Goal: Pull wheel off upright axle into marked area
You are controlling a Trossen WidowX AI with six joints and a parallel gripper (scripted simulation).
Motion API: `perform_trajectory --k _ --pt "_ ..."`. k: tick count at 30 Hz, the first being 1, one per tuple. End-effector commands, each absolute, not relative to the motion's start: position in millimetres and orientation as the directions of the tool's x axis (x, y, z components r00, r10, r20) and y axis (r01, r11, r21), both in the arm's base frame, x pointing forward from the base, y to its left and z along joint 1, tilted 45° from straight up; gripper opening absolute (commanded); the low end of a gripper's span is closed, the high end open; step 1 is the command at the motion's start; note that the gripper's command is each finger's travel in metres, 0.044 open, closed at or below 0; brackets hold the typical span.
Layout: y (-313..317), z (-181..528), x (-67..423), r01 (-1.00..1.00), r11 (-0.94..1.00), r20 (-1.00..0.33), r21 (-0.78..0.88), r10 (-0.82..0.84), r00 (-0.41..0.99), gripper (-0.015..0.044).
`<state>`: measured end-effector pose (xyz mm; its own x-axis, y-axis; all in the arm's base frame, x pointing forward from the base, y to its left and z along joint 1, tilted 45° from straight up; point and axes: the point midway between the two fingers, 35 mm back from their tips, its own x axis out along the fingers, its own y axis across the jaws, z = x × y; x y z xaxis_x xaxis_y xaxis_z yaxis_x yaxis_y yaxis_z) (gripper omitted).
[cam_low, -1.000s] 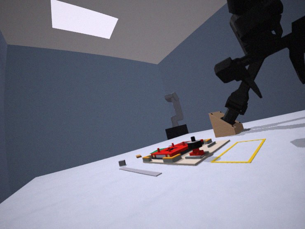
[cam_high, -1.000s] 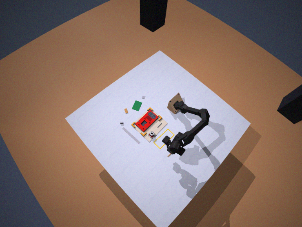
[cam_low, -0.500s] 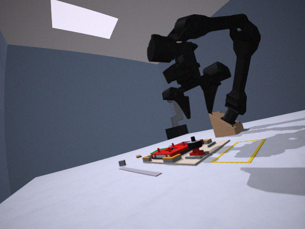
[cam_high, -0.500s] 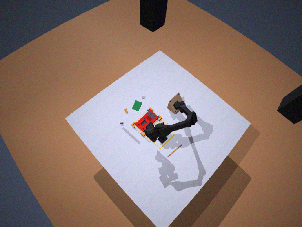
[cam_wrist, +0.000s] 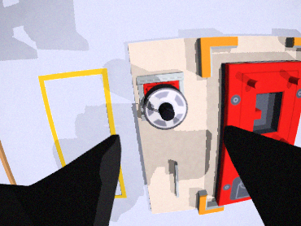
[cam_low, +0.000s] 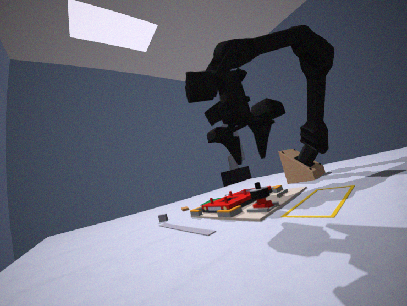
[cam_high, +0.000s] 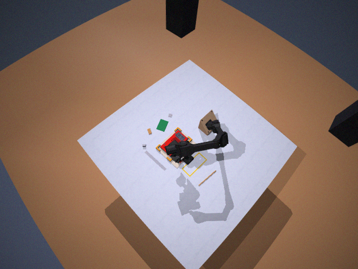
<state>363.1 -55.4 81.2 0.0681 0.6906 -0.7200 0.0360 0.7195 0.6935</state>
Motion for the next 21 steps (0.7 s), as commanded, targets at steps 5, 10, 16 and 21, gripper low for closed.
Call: perform_trajectory --k 5,10,16,21 --pt "-33 55 365 0.041 0.719 -0.72 0.694 0.692 0.057 0.03" --pt "-17 39 365 0.041 0.718 -0.719 0.695 0.693 0.057 0.03" --pt "-6 28 363 0.04 0.716 -0.717 0.697 0.695 0.057 0.03" --pt "-9 30 363 0.039 0.72 -0.721 0.693 0.691 0.052 0.0208"
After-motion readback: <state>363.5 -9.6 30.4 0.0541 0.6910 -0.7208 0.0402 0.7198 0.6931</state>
